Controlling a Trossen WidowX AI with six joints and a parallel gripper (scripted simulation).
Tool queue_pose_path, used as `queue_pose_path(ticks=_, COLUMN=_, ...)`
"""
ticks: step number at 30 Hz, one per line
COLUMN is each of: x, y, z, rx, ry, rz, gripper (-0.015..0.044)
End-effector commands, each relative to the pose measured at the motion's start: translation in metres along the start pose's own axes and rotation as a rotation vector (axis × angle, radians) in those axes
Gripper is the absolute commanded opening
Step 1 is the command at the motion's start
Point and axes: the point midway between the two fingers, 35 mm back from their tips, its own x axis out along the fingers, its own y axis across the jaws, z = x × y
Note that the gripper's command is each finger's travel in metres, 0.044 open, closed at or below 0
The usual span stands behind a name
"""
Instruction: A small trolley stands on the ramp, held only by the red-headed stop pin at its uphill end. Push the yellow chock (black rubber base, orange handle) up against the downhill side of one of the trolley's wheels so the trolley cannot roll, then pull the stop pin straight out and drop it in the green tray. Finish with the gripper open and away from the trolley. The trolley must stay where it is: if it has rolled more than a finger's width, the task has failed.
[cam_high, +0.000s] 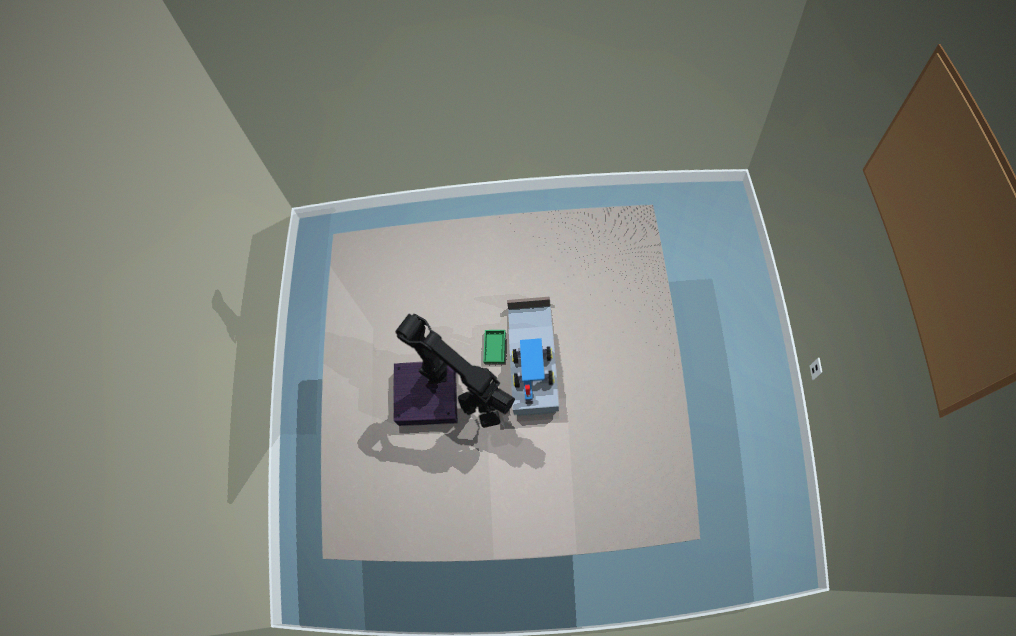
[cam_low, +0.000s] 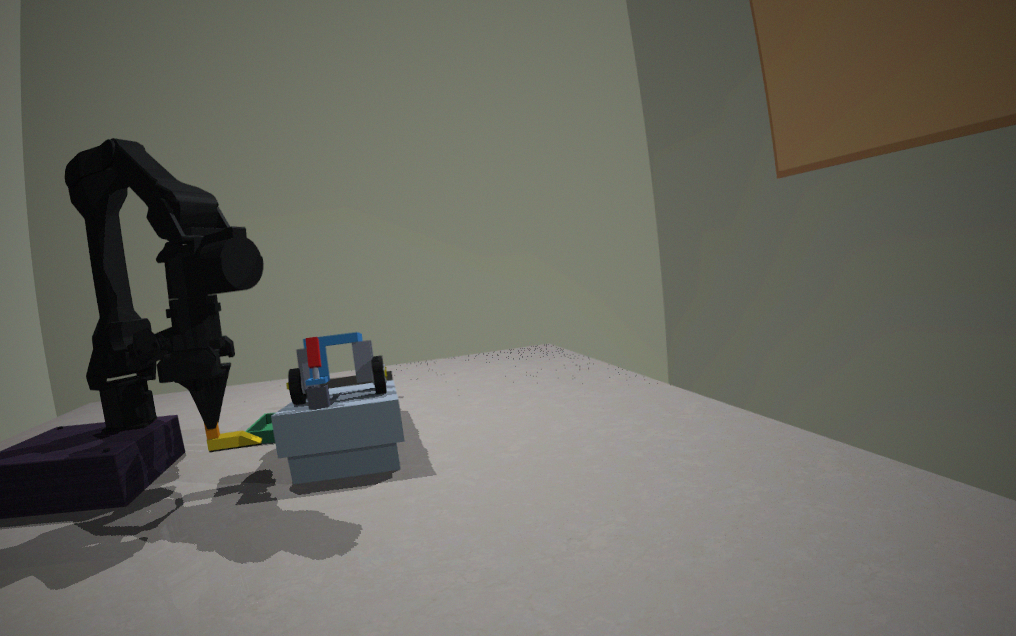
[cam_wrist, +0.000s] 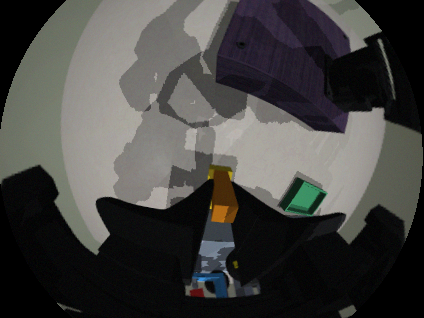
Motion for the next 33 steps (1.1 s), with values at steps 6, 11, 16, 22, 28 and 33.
queue_pose_path(ticks=6, x=-0.031, y=0.0, z=0.0, rx=-0.004, ry=0.009, rz=0.006, gripper=0.0)
queue_pose_path(ticks=11, x=-0.049, y=0.0, z=0.0, rx=-0.004, ry=0.009, rz=0.006, gripper=0.0)
queue_pose_path(ticks=16, x=-0.066, y=0.001, z=-0.001, rx=-0.004, ry=0.009, rz=0.006, gripper=0.0)
queue_pose_path(ticks=22, x=-0.087, y=0.001, z=-0.002, rx=-0.004, ry=0.009, rz=0.006, gripper=0.0)
queue_pose_path(ticks=28, x=-0.099, y=0.002, z=-0.003, rx=-0.004, ry=0.009, rz=0.006, gripper=0.0)
queue_pose_path(ticks=33, x=-0.099, y=0.002, z=-0.003, rx=-0.028, ry=0.009, rz=0.006, gripper=0.0)
